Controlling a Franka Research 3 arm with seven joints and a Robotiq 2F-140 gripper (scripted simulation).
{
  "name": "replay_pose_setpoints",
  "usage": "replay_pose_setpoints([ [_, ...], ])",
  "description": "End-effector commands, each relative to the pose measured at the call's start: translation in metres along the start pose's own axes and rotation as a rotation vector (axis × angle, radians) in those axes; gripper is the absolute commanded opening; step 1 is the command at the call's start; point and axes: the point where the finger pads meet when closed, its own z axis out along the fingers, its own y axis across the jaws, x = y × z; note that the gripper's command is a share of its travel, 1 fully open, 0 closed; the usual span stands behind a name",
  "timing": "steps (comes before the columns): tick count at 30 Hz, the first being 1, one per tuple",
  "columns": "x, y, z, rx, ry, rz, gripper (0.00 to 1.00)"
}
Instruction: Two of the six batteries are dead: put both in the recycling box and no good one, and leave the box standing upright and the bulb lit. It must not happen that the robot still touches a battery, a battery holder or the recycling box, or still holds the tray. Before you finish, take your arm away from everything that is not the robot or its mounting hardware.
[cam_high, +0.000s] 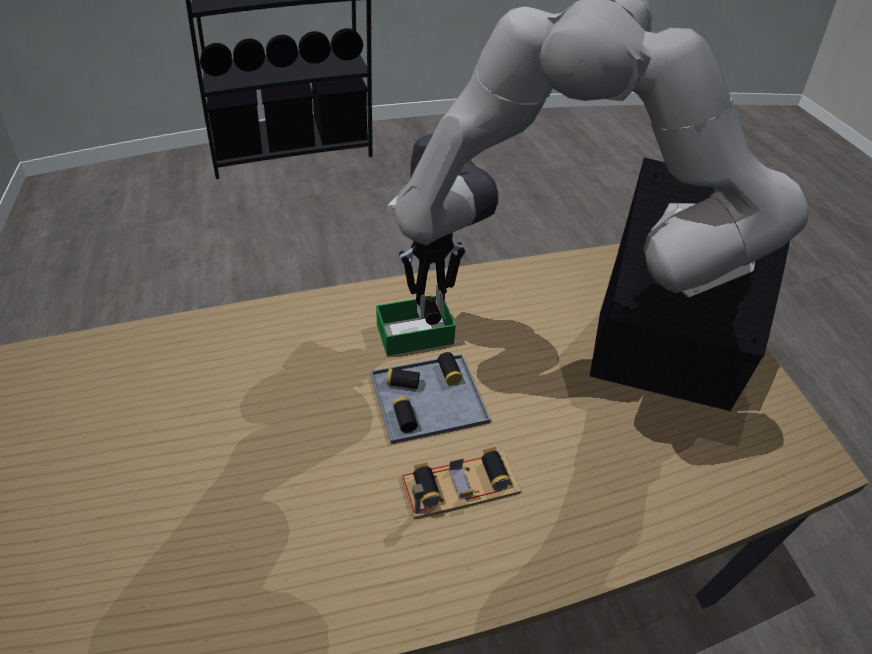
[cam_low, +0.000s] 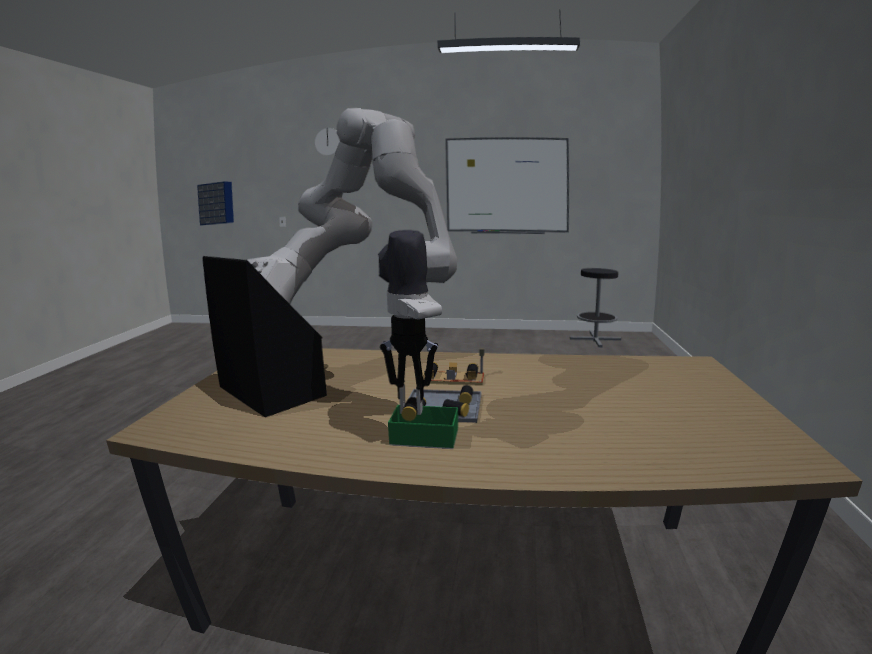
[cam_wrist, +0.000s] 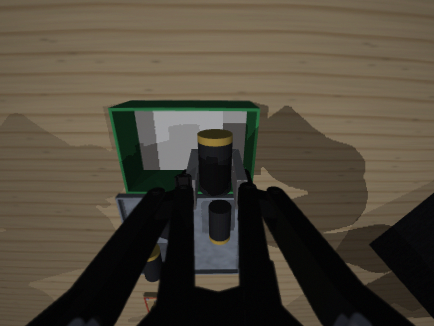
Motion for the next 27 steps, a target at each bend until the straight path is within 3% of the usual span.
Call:
replay_pose_setpoints([
  [1, 0.004, -0.001, 0.012, 0.004, 0.009, 0.006, 0.16],
  [11, 0.004, -0.001, 0.050, 0.004, 0.009, 0.006, 0.16],
  [26, 0.004, -0.001, 0.052, 0.004, 0.009, 0.006, 0.16],
  [27, 0.004, -0.001, 0.052, 0.004, 0.009, 0.006, 0.29],
])
